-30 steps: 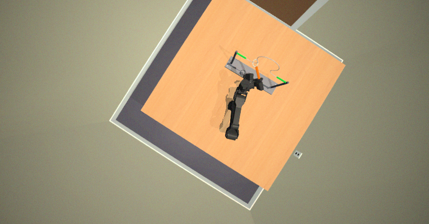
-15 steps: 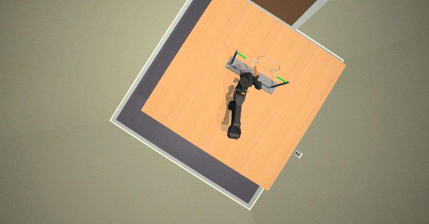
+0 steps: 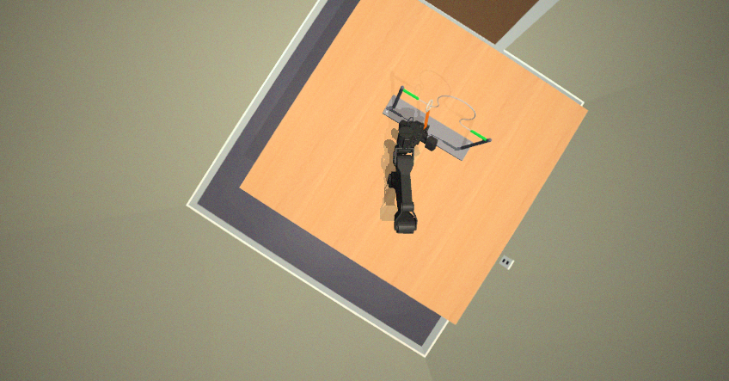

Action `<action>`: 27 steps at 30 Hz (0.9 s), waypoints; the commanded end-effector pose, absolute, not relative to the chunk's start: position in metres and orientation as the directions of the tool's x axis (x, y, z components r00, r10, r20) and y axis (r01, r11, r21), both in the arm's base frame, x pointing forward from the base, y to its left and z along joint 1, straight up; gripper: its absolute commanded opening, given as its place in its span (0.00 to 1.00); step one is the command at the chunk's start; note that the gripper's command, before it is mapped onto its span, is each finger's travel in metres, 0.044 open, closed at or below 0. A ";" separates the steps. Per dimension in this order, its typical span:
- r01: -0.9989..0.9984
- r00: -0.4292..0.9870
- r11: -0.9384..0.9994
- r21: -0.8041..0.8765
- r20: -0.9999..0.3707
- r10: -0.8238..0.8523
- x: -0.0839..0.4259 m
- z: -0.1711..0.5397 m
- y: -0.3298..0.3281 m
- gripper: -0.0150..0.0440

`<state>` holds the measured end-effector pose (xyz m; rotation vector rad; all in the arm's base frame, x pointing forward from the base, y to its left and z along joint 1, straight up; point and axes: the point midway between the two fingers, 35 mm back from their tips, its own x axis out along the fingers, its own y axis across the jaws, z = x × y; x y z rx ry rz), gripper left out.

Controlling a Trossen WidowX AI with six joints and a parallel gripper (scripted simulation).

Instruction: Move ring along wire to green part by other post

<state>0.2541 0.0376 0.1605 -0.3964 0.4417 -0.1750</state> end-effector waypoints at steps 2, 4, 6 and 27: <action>0.086 0.892 0.952 -0.294 -0.402 -0.204 0.255 0.159 0.056 0.00; 0.085 0.892 0.962 -0.259 -0.410 -0.189 0.255 0.158 0.062 0.00; 0.084 0.892 0.971 -0.222 -0.418 -0.173 0.254 0.157 0.069 0.00; 0.083 0.891 0.995 -0.049 -0.444 -0.096 0.253 0.155 0.111 0.00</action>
